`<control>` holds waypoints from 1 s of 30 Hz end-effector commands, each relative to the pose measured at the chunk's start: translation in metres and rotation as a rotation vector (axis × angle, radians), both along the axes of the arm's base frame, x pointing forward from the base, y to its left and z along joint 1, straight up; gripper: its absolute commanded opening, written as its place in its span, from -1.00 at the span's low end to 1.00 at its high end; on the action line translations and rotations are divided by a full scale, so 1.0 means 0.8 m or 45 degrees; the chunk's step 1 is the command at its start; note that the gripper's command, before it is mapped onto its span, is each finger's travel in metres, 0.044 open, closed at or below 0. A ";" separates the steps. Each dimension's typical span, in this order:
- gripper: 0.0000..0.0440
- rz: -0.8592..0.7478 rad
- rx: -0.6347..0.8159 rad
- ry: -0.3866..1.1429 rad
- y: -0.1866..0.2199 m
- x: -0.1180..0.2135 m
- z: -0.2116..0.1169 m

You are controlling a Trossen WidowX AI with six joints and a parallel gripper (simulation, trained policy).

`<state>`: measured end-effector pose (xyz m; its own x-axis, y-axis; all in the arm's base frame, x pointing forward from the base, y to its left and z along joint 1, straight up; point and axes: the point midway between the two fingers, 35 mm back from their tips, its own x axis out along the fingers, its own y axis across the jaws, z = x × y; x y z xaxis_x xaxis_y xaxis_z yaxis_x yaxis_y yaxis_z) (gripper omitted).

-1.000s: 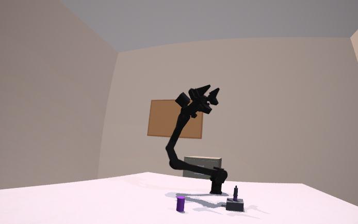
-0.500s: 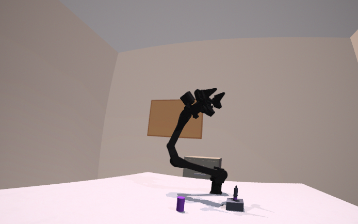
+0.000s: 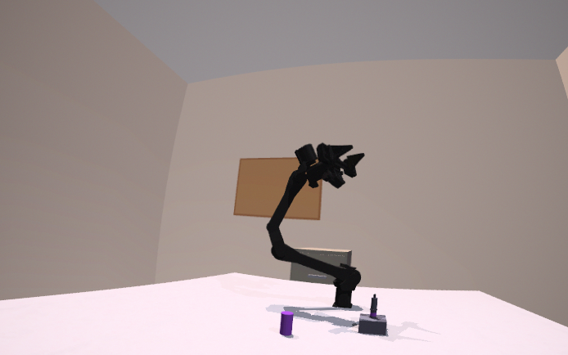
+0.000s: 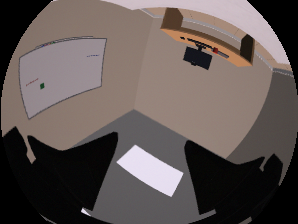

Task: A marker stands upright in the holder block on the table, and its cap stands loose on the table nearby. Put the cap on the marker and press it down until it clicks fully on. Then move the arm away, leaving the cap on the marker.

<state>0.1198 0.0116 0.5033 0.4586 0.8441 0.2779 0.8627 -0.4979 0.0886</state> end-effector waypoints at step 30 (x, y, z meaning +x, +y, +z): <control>0.50 -0.004 -0.326 0.039 0.053 -0.032 -0.031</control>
<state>0.0973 0.0486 0.4795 0.4669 0.8820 0.0637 0.8639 -0.4704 0.1799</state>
